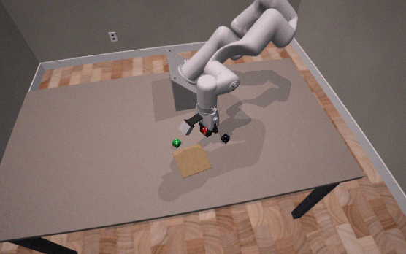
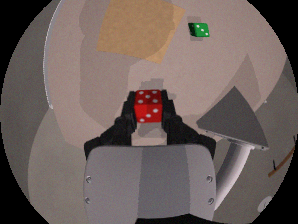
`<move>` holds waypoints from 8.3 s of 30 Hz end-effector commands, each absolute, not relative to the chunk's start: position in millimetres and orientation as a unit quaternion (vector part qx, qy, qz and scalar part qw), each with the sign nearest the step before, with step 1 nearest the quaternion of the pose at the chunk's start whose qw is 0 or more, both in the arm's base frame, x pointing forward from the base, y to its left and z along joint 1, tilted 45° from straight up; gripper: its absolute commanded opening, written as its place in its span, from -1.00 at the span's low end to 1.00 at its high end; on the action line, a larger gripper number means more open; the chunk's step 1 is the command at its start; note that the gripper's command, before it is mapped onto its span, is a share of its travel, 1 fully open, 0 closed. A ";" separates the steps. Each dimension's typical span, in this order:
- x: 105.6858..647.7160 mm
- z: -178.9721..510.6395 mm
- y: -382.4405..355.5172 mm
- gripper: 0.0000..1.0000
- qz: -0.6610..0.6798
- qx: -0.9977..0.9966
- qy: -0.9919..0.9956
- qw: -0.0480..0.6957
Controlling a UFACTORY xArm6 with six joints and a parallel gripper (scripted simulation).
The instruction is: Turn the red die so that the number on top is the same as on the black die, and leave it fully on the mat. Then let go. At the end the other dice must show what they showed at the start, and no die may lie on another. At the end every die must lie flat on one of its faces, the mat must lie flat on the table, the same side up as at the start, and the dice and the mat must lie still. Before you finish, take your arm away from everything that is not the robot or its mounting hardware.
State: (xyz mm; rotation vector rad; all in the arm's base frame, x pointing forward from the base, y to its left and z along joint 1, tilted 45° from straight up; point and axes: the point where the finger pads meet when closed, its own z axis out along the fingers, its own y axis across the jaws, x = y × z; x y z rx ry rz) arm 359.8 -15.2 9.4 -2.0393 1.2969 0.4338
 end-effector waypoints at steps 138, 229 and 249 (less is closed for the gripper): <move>426.3 -112.9 -11.9 -0.47 0.002 -0.918 0.110 0.380; 426.6 -115.3 -9.6 -0.47 0.002 -0.918 0.110 0.380; 426.6 -115.3 -9.6 -0.47 0.002 -0.918 0.110 0.380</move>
